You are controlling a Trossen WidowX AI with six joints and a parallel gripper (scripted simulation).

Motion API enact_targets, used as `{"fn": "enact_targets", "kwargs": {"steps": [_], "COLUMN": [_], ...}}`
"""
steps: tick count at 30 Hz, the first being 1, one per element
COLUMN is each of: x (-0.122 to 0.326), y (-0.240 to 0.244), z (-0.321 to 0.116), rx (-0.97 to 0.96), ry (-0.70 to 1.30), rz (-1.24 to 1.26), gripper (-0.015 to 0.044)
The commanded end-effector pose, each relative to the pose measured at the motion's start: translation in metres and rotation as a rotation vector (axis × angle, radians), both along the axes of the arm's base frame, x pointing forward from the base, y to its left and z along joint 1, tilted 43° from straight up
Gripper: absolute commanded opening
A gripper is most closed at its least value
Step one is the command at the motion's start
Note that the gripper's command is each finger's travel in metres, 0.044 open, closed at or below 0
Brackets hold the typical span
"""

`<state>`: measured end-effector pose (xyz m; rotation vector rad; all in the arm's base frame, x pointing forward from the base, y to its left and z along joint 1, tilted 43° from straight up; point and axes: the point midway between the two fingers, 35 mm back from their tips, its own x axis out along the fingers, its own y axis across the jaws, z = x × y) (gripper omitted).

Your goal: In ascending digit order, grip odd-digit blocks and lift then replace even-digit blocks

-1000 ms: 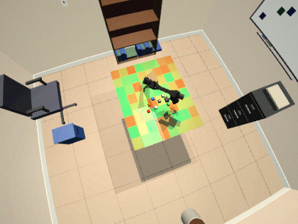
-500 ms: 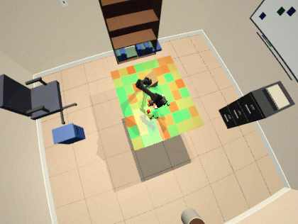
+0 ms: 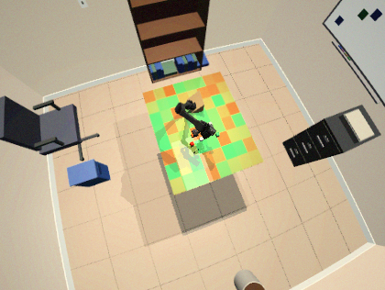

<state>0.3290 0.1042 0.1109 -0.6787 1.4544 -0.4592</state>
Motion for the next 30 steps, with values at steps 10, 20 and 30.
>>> {"fn": "enact_targets", "kwargs": {"steps": [10, 20, 30], "x": [0.020, 0.027, 0.027], "y": [-0.044, -0.072, -0.072], "z": [0.042, 0.068, 0.068], "rx": [-0.013, -0.026, -0.026], "ry": [0.005, 0.006, 0.006], "rz": [0.030, 0.042, 0.042], "gripper": [0.0400, 0.0400, 0.0400]}}
